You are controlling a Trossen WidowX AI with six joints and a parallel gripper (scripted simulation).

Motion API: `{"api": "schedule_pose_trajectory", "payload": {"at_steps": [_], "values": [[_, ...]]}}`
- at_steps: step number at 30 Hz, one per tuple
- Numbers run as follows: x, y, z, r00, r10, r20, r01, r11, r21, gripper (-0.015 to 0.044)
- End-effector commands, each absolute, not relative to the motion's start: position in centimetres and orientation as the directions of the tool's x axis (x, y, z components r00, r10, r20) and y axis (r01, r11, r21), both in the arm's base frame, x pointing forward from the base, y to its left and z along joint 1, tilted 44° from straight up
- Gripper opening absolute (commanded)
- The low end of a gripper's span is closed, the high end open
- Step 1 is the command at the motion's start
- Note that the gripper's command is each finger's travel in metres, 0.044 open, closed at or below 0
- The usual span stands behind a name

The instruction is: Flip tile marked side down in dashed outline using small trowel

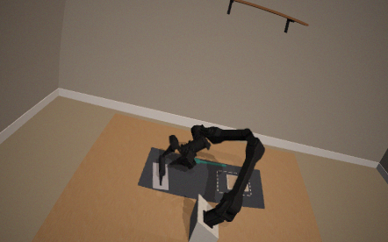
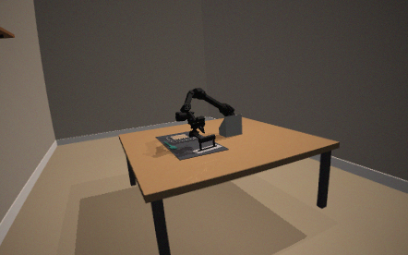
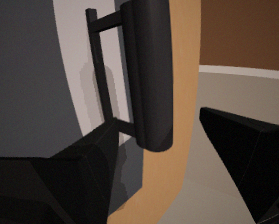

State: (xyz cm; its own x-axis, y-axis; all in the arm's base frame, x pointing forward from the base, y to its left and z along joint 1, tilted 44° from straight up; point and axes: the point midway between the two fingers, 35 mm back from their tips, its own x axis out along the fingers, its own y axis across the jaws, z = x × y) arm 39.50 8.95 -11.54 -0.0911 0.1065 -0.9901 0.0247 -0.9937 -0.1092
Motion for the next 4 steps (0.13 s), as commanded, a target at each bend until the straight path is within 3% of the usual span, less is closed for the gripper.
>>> {"api": "schedule_pose_trajectory", "payload": {"at_steps": [1, 4], "values": [[39.1, 9.4, -10.3, -0.096, 0.104, -0.99, 0.028, -0.994, -0.107, 0.03], [37.1, 11.8, -6.8, -0.095, 0.107, -0.99, 0.026, -0.994, -0.109, 0.03]]}}
